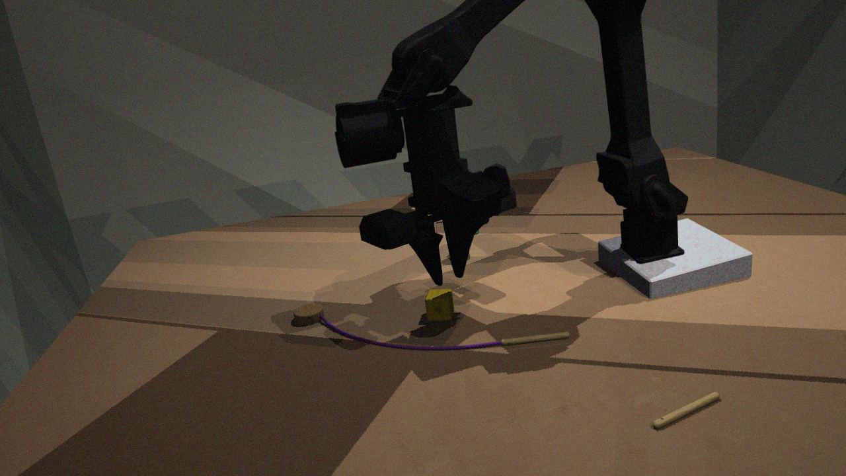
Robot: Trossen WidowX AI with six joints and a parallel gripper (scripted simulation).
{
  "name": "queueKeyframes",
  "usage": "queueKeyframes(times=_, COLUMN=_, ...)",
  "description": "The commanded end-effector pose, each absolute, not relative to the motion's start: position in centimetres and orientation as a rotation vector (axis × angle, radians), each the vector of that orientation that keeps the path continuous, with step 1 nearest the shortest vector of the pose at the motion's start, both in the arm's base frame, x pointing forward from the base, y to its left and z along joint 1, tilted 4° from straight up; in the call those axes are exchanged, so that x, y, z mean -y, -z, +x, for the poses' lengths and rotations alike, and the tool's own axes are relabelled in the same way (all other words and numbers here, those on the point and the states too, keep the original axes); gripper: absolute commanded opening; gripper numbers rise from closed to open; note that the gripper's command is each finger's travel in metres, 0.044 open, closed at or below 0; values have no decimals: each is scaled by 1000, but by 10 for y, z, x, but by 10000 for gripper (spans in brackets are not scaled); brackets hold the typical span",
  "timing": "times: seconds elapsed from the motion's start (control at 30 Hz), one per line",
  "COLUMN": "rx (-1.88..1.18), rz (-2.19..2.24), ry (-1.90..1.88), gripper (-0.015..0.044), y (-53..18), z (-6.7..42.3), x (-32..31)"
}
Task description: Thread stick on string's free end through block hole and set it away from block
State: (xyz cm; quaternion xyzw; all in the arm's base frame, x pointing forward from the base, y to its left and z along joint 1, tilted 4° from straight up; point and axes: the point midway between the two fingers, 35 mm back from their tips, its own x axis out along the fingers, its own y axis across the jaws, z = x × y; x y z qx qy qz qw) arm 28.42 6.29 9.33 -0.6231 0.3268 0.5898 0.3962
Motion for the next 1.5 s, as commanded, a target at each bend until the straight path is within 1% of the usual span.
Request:
queueKeyframes(times=0.0, rx=-369, rz=-2008, ry=-1877, gripper=236, y=-91, z=251, x=-108)
queueKeyframes(times=0.07, rx=-143, rz=-2159, ry=-2007, gripper=289, y=-90, z=236, x=-122)
queueKeyframes(times=0.1, rx=-79, rz=-2197, ry=-2039, gripper=315, y=-90, z=233, x=-126)
queueKeyframes(times=0.27, rx=-57, rz=-2210, ry=-2049, gripper=440, y=-90, z=231, x=-127)
queueKeyframes(times=0.6, rx=-57, rz=-2210, ry=-2049, gripper=440, y=-90, z=231, x=-127)
queueKeyframes(times=1.0, rx=-57, rz=-2210, ry=-2049, gripper=125, y=-90, z=231, x=-127)
queueKeyframes(times=1.47, rx=-57, rz=-2210, ry=-2049, gripper=121, y=-87, z=232, x=-128)
